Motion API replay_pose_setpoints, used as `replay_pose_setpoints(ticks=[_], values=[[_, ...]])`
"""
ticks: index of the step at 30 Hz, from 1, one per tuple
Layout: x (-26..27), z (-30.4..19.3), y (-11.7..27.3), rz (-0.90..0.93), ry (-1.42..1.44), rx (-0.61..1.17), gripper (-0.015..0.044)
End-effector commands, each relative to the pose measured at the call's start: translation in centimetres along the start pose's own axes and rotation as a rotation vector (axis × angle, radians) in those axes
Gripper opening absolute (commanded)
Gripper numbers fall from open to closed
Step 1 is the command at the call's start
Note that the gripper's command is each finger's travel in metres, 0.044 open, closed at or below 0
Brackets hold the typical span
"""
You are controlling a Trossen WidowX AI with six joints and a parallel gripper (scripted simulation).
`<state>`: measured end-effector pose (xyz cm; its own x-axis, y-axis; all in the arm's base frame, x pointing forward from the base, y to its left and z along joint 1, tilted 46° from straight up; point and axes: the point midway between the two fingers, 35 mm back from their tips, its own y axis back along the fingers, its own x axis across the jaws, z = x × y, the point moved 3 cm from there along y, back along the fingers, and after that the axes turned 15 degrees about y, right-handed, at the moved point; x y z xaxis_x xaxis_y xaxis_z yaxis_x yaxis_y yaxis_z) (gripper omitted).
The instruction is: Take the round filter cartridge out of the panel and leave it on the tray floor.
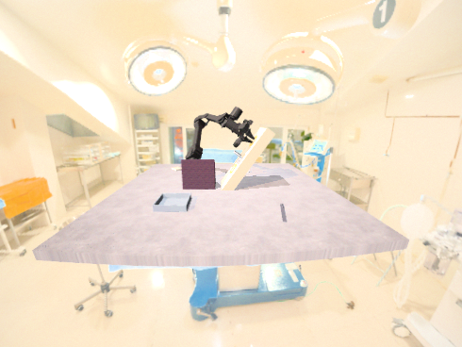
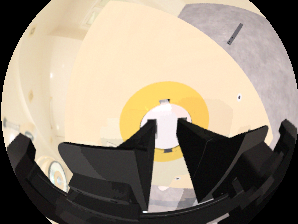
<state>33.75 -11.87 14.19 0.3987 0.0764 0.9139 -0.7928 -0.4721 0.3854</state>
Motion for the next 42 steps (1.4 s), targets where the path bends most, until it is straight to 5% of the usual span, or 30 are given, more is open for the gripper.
replay_pose_setpoints(ticks=[1, 18, 42], values=[[-0.05, -0.14, -0.50, -0.007, -0.001, 0.002, 0.0095], [-0.01, -0.01, -0.11, 0.000, 0.017, 0.000, 0.0000], [-0.05, -0.15, -0.70, -0.006, 0.820, 0.005, 0.0000]])
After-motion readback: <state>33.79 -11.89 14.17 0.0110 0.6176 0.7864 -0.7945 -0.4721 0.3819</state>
